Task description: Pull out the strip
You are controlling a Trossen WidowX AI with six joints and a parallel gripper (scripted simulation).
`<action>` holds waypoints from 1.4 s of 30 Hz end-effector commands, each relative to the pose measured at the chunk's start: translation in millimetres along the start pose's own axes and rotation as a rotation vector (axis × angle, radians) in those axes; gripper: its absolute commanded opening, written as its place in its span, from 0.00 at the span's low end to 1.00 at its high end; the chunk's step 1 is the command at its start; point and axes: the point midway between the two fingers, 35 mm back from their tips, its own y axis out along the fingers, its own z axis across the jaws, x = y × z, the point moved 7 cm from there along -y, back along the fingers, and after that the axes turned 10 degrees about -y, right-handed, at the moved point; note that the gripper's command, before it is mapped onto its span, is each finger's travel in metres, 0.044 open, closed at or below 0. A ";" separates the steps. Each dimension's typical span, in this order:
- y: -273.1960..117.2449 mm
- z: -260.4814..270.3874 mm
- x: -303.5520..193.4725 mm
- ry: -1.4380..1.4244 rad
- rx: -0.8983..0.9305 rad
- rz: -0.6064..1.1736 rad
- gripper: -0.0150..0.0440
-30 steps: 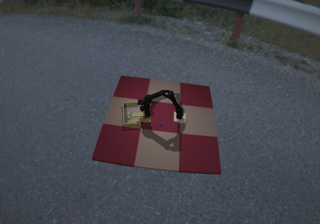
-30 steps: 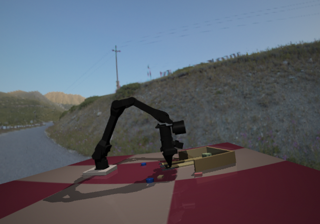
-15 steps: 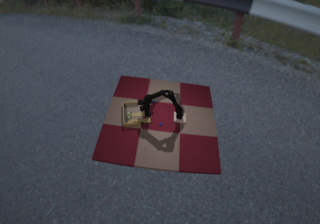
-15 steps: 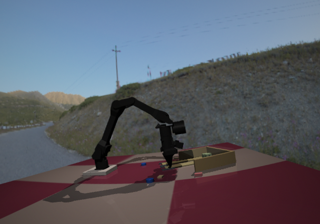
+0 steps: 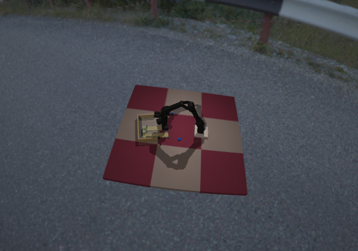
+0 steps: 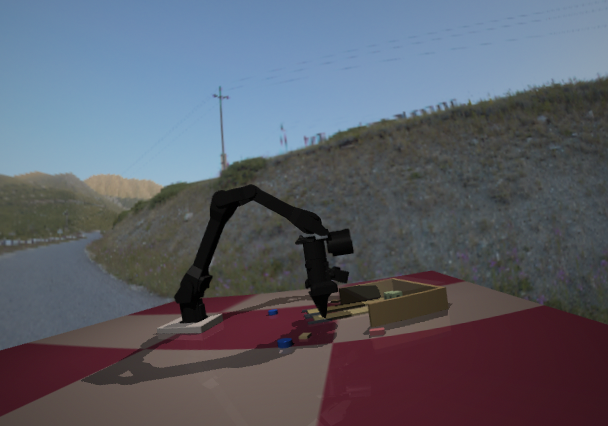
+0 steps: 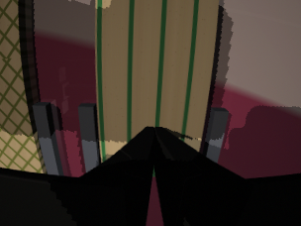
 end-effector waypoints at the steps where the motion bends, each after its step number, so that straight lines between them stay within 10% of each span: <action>1: 4.3 0.4 0.3 0.001 0.007 0.002 0.25; 42: 7.0 9.8 -60.1 0.000 0.008 0.008 0.25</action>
